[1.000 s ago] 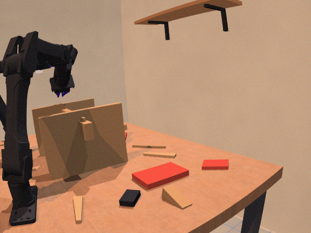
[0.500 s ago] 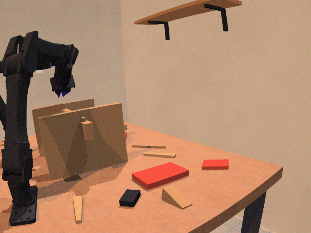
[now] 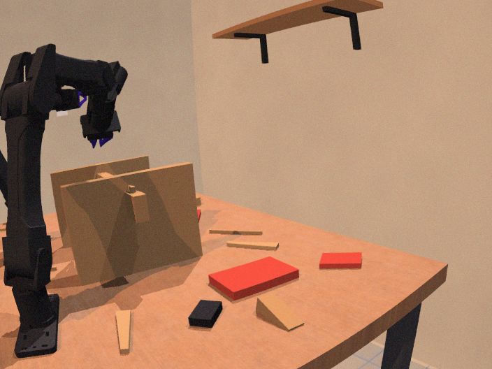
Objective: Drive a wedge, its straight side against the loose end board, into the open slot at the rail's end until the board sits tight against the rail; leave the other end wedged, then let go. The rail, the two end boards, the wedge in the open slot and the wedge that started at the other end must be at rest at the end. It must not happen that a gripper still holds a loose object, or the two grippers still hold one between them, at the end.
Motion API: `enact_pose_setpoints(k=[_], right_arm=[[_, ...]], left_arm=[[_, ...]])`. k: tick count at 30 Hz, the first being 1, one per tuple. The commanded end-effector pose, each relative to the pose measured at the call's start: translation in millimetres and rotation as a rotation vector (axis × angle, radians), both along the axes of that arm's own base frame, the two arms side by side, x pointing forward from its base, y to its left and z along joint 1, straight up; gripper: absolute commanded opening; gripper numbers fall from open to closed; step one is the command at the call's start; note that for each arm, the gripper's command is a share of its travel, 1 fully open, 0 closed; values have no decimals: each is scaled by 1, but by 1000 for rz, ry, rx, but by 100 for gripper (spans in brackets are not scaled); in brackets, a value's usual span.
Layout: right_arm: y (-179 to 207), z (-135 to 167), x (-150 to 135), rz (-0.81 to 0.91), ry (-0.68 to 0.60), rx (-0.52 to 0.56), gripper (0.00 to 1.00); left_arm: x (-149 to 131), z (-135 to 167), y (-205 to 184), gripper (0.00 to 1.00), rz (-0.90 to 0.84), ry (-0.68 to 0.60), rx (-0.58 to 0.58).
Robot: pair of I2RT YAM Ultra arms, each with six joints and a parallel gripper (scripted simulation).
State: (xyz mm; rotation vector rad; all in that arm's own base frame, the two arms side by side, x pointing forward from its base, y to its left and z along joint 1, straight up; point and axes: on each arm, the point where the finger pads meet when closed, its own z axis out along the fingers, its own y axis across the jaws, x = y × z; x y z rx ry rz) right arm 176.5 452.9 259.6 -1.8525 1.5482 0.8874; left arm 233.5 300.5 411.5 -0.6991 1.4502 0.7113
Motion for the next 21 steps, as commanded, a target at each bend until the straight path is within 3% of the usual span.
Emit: enact_pose_setpoints(k=[1, 12, 17, 21], right_arm=[[-16, 49, -1, 23, -43, 88, 20], [-45, 64, 1, 24, -32, 66, 20], [-34, 67, -6, 35, -45, 86, 20], [-34, 73, 4, 17, -64, 112, 20]], left_arm=[[2, 9, -1, 43, -7, -10, 3], [2, 9, -1, 43, -7, -10, 3], [2, 9, -1, 43, -7, -10, 3], [2, 9, -1, 43, -7, -10, 3]])
